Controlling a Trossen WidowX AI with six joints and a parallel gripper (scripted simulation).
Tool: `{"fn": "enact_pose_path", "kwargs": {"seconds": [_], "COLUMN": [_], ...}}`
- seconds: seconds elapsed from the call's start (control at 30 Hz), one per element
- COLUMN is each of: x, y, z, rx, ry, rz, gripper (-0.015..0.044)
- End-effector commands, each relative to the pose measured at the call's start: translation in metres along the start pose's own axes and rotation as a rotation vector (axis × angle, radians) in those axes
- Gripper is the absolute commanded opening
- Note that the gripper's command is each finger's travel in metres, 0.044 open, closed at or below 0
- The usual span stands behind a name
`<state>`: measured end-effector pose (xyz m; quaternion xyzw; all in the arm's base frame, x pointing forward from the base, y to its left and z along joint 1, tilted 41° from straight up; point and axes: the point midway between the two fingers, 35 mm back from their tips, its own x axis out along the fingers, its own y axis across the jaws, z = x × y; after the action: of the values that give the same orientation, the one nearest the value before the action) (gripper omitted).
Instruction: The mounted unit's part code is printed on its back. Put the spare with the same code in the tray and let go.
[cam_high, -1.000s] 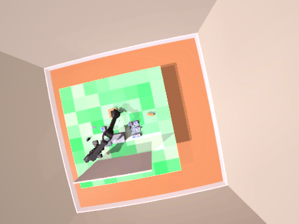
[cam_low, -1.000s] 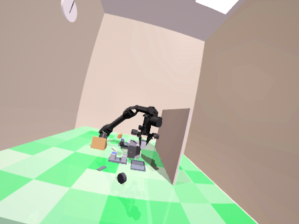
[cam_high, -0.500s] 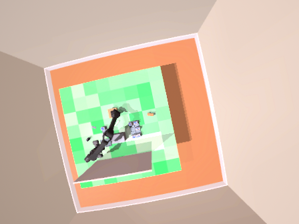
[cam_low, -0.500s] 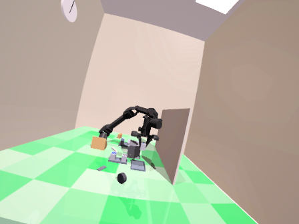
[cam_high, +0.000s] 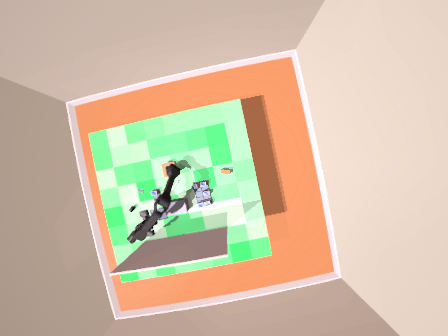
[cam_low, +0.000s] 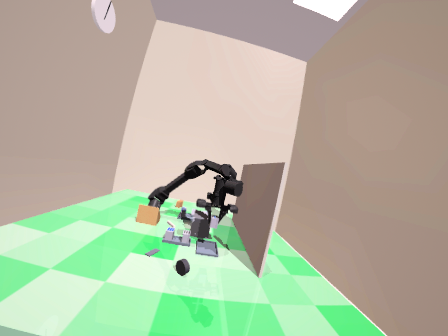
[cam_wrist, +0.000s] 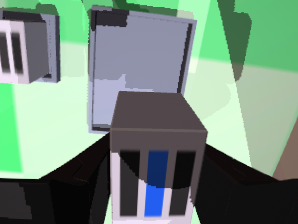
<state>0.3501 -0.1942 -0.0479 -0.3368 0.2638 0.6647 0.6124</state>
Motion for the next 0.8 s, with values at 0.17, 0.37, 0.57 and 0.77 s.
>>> {"fn": "enact_pose_path", "kwargs": {"seconds": [0.17,0.37,0.57,0.77], "x": [0.007,0.011,0.015,0.020], "y": [-0.001,-0.001,-0.001,-0.002], "z": [0.000,0.000,-0.001,-0.001], "rx": [0.004,0.004,0.004,0.004], "ry": [-0.003,-0.003,-0.003,-0.003], "rz": [-0.002,-0.003,-0.003,-0.003], "gripper": [0.0000,0.0000,0.0000,0.0000]}}
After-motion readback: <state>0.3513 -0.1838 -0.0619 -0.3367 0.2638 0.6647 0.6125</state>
